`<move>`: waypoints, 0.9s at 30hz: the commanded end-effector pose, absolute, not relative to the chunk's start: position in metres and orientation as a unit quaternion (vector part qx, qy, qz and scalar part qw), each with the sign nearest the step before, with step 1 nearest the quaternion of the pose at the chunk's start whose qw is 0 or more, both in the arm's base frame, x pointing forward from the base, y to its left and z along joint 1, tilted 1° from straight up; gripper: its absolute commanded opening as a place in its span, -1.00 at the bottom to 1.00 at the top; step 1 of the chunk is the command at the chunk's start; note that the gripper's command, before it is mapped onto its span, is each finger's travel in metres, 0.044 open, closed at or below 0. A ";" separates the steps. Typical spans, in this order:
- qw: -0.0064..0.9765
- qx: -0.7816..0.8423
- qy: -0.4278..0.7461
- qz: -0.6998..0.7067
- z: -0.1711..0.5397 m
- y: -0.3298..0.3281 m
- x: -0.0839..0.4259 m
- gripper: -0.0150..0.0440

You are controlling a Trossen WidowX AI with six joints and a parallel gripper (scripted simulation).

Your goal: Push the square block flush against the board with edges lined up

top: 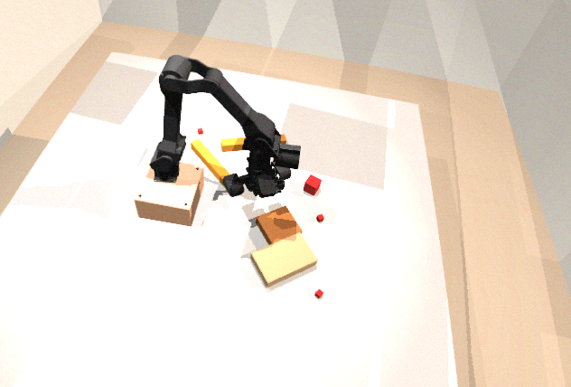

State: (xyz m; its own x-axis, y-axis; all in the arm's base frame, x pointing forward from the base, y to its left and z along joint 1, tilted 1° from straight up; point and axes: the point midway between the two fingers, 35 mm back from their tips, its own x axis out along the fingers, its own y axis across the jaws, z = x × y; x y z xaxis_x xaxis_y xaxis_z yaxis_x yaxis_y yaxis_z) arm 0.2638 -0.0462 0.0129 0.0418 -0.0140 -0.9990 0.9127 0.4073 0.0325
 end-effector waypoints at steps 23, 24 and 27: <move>0.714 0.110 0.681 -0.118 0.026 -0.070 0.340 -0.49; 0.716 0.098 0.683 -0.106 0.026 -0.071 0.343 -0.49; 0.720 0.061 0.687 -0.071 0.027 -0.074 0.352 -0.49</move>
